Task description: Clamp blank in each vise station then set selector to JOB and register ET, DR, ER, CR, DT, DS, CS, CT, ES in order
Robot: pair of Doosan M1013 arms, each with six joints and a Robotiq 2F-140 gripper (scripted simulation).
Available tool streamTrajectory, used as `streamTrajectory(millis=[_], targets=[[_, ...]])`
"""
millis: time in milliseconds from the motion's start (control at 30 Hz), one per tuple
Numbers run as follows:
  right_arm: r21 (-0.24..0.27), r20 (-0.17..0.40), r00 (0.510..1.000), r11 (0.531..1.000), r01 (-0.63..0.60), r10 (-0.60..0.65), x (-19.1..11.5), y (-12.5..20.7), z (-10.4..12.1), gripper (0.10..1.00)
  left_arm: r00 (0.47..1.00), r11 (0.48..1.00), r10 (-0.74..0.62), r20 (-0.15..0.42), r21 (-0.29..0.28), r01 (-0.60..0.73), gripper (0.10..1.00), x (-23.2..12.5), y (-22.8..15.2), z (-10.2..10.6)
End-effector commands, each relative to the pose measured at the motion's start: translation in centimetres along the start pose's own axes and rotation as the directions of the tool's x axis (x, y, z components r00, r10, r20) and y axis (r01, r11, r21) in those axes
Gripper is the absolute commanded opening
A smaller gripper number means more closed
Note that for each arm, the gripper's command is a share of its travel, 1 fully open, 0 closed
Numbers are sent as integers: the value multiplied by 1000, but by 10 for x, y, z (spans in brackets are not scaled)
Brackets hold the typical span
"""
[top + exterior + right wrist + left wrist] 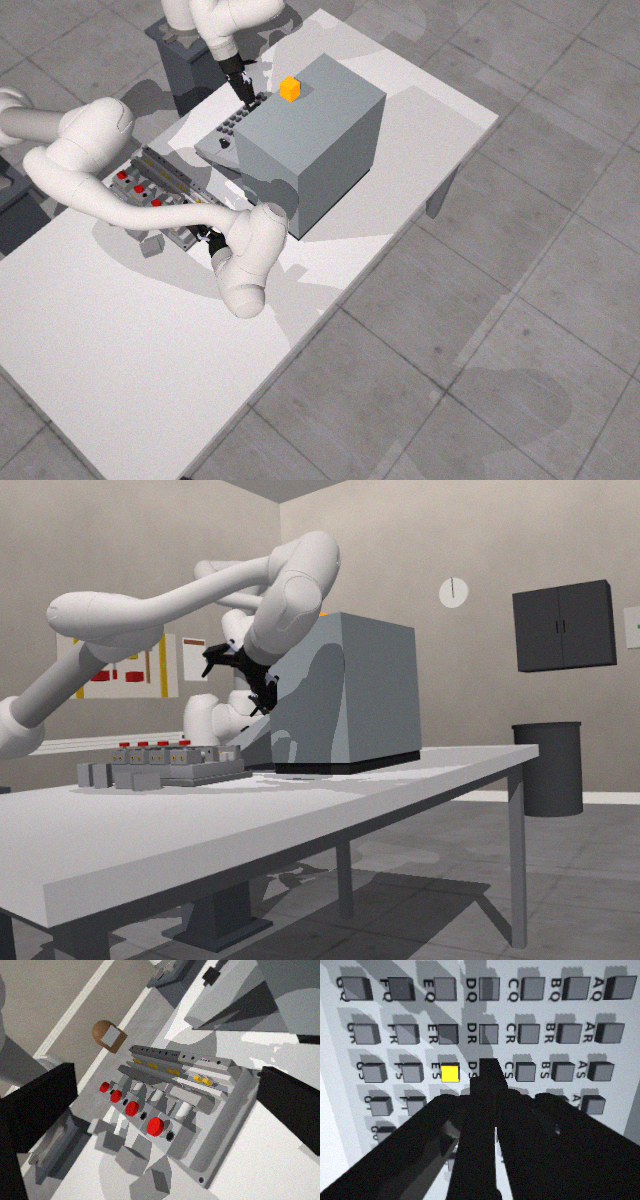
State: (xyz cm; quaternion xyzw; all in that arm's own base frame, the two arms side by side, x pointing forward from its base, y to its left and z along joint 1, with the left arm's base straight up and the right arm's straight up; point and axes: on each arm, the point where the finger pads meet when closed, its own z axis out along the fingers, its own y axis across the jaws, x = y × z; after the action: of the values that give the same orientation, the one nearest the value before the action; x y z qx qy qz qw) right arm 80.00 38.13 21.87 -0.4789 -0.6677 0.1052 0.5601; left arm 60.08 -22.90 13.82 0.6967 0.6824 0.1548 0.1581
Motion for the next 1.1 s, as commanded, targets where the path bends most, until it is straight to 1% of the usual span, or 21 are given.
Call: streamTrajectory(millis=[0, 400, 667, 733, 900, 1067], targets=[[-2, 1, 1000, 1000, 2, -2, 1, -1, -1, 1000, 1000, 1000, 0, 0, -1, 0, 99, 0, 1, 0], [-2, 1, 1000, 1000, 2, -2, 1, -1, -1, 1000, 1000, 1000, 0, 0, -1, 0, 99, 0, 1, -2], [-2, 1, 1000, 1000, 2, -2, 1, -1, -1, 1000, 1000, 1000, 0, 0, -1, 0, 99, 0, 1, -19], [-2, 1, 1000, 1000, 2, -2, 1, -1, -1, 1000, 1000, 1000, 0, 0, -1, 0, 99, 0, 1, -19], [-2, 1, 1000, 1000, 2, -2, 1, -1, -1, 1000, 1000, 1000, 0, 0, -1, 0, 99, 0, 1, -31], [-2, 1, 1000, 1000, 2, -2, 1, -1, -1, 1000, 1000, 1000, 0, 0, -1, 0, 99, 0, 1, -33]])
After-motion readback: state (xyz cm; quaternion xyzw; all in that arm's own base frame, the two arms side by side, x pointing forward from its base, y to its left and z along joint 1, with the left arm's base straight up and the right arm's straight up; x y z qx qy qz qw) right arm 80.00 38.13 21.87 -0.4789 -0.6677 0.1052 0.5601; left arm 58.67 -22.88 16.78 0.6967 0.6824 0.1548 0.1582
